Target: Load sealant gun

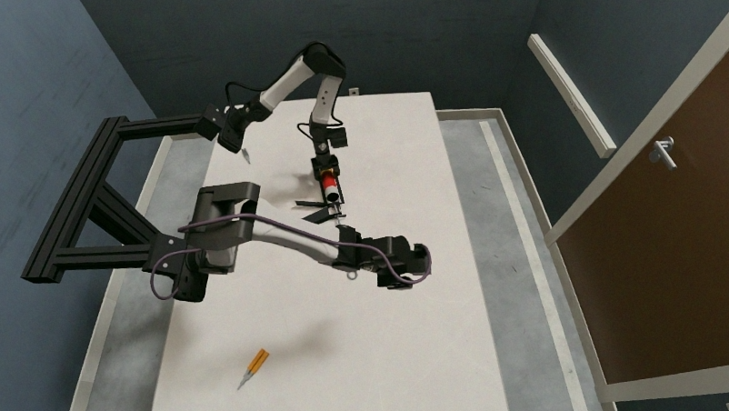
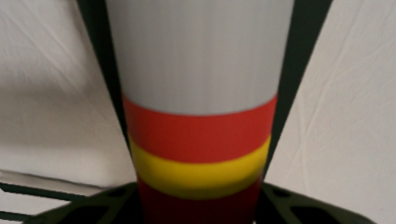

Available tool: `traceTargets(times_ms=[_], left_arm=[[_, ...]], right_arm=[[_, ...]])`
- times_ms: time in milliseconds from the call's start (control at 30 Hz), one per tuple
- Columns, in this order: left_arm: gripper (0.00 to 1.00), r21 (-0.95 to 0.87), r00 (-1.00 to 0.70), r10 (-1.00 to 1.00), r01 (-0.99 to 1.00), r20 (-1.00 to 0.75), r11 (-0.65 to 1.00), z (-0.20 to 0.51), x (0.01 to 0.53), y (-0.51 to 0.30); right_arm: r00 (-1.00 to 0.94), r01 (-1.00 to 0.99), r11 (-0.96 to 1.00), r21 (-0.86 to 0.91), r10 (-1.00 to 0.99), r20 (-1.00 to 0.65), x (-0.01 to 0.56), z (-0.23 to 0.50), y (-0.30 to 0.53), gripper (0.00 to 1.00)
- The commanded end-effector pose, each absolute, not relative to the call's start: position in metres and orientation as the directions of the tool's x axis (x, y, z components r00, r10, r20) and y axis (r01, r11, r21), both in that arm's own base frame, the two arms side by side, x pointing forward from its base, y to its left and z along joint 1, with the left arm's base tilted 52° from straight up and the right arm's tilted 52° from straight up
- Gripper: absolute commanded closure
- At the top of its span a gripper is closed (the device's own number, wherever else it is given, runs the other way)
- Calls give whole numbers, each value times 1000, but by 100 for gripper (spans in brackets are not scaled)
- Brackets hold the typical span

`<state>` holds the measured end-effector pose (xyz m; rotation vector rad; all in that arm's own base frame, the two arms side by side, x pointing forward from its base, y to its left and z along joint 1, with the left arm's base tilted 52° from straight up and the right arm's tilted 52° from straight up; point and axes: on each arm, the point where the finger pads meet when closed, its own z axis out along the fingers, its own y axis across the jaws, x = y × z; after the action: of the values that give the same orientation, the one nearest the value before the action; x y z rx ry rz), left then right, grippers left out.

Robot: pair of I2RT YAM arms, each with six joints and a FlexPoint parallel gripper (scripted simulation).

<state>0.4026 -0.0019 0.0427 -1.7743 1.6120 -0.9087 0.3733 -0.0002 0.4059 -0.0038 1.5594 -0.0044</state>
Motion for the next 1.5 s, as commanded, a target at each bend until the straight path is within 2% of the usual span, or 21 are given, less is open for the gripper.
traceTargets(times_ms=[0,633,900,1067,1467], left_arm=[[100,-810,-1,-992,-578,127,-103,57,402,-8],[100,-815,-17,-992,-572,127,-94,61,403,-11],[100,-805,72,-994,-583,85,-111,47,409,-2],[100,-820,20,-995,-565,95,-90,57,408,-10],[100,-800,27,-995,-593,94,-91,43,403,-7]], right_arm=[[68,-11,1000,-2,-1,-998,362,427,3,48],[68,-11,1000,-2,-1,-998,362,427,3,48],[68,-11,1000,-2,-1,-998,362,427,3,48],[68,-11,1000,-2,-1,-998,362,427,3,48],[68,-11,1000,-2,-1,-998,362,427,3,48]])
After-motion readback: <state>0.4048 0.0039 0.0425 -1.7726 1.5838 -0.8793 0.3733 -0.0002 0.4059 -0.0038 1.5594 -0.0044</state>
